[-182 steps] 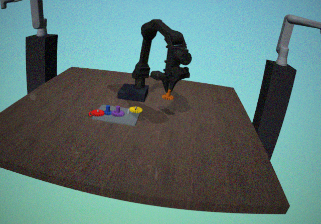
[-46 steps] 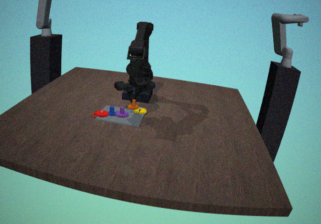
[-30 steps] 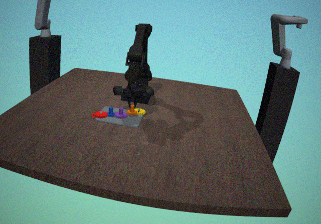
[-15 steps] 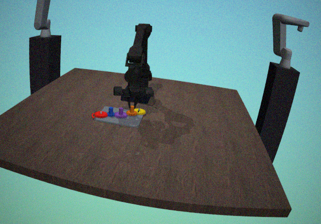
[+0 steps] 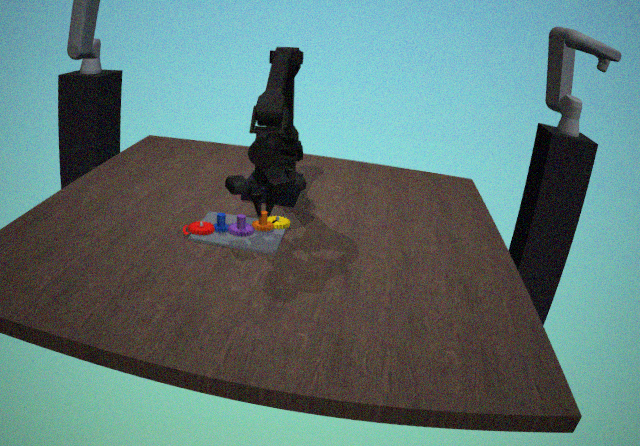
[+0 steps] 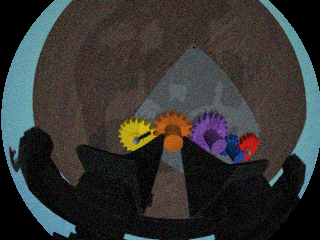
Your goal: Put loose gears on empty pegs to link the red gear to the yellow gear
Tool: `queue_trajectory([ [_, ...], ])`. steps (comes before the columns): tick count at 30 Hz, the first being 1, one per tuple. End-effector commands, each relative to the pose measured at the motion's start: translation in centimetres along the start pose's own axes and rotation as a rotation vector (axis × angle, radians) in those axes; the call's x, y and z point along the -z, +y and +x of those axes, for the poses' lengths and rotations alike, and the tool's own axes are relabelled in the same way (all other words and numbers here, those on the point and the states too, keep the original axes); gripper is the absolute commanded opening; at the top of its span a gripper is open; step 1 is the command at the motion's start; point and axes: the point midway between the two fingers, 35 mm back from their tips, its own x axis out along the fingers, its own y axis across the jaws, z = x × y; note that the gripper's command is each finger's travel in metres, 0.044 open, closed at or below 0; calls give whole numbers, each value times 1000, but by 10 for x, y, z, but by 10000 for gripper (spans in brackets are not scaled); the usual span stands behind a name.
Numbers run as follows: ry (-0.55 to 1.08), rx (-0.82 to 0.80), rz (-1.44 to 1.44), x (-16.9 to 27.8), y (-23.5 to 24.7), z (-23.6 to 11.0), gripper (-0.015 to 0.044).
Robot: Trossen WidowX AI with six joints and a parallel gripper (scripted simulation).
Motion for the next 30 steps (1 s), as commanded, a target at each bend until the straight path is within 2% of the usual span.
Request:
queue_trajectory([
  [1,1,2,-36,0,-1,2,0],
  [22,0,2,331,0,-1,4,0],
  [30,0,2,324,-1,-1,5,0],
])
